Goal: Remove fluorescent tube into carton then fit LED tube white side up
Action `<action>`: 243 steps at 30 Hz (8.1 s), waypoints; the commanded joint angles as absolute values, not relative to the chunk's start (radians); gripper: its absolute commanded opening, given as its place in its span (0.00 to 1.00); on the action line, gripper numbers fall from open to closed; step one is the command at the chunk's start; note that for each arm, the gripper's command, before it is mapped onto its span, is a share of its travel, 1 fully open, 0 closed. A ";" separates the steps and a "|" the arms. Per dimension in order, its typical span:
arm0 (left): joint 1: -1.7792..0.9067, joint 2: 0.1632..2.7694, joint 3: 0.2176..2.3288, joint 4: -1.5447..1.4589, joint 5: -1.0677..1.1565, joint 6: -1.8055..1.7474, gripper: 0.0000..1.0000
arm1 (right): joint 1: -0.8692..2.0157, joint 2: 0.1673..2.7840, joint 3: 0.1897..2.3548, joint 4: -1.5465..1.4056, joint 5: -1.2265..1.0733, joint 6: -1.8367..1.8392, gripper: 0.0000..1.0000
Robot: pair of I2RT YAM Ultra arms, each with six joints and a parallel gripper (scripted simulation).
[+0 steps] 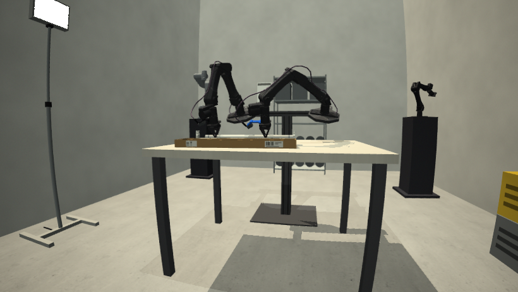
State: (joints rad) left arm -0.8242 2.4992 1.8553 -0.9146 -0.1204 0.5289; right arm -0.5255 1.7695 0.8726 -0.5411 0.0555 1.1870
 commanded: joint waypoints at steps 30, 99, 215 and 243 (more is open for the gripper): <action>-0.868 2.442 1.800 -0.863 -0.166 0.514 0.11 | -0.551 1.702 0.805 -0.453 0.041 1.166 0.11; -0.944 2.372 1.628 -0.675 -0.353 0.480 0.11 | -0.616 1.582 0.594 -0.168 -0.060 1.114 0.11; -1.027 2.417 1.440 -0.347 -0.635 0.467 0.11 | -0.713 1.667 0.335 0.399 -0.268 1.068 0.11; -1.043 2.422 1.451 -0.244 -0.698 0.483 0.49 | -0.724 1.781 0.295 0.636 -0.307 1.078 0.11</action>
